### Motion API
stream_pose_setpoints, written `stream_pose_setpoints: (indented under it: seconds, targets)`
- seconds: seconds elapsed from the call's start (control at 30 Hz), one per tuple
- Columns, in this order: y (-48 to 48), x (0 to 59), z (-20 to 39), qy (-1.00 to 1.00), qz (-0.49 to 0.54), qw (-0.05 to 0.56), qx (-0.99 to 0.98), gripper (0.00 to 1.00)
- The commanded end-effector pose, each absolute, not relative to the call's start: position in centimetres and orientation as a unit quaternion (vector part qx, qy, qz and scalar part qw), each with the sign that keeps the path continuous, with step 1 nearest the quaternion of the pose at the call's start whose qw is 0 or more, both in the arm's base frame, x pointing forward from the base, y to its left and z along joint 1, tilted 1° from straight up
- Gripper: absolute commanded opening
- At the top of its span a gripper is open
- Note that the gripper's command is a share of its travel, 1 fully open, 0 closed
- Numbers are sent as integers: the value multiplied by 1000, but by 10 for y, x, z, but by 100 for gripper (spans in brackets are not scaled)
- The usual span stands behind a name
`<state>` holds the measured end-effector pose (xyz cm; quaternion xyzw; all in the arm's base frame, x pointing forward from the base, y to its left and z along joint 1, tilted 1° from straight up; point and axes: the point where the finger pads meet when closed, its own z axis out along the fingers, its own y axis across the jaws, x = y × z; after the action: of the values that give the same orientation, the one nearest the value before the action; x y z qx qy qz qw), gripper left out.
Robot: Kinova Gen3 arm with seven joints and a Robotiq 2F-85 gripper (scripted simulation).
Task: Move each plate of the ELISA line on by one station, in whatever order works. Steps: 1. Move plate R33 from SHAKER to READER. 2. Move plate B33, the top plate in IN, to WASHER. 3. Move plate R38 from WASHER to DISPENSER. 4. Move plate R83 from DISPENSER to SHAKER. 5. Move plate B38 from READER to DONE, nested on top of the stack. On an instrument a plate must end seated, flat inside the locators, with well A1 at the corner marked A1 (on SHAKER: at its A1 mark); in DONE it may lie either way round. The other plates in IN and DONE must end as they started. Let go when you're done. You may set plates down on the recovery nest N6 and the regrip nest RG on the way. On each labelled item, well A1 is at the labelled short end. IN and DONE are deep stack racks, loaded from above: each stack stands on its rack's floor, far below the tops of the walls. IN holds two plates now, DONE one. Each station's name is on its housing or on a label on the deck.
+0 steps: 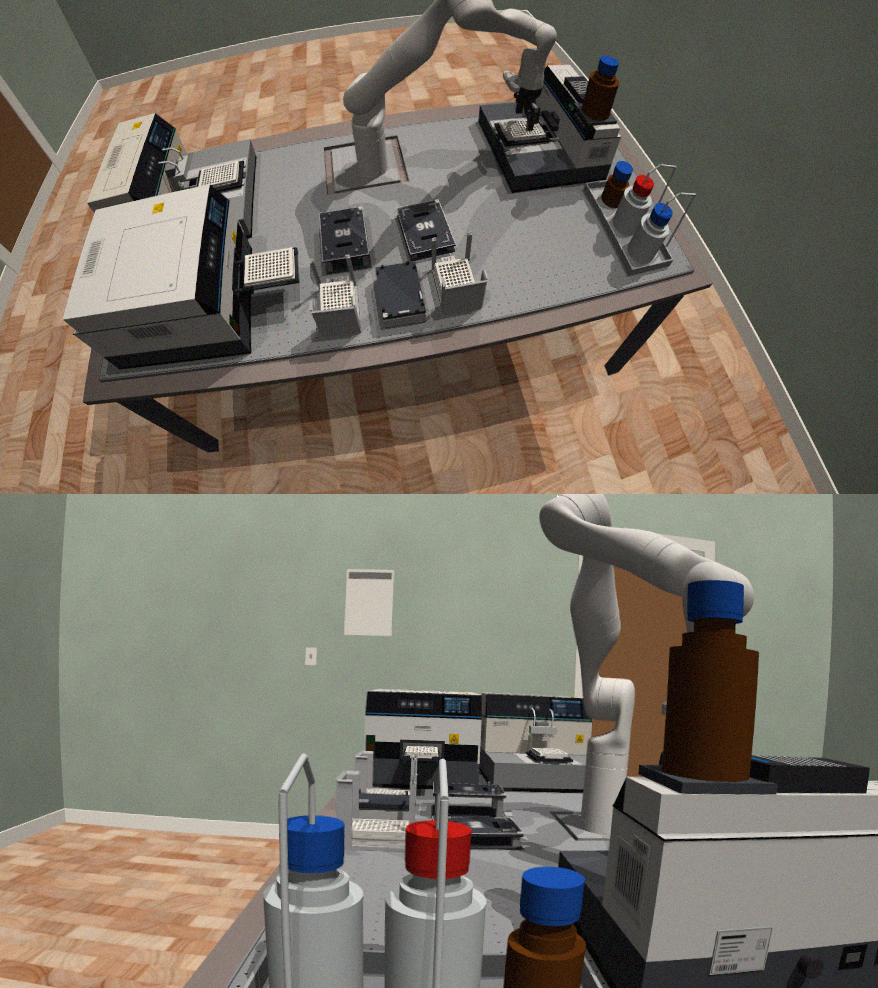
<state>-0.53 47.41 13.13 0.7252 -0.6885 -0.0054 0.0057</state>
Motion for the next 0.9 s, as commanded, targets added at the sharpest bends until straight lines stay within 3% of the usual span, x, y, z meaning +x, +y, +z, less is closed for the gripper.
stream_pose_setpoints:
  seconds: [0.0, 0.87]
  targets:
    - [475, -4, 130, -687, -5, 2, 726, 100]
    - [475, -5, 110, -689, -5, 3, 725, 100]
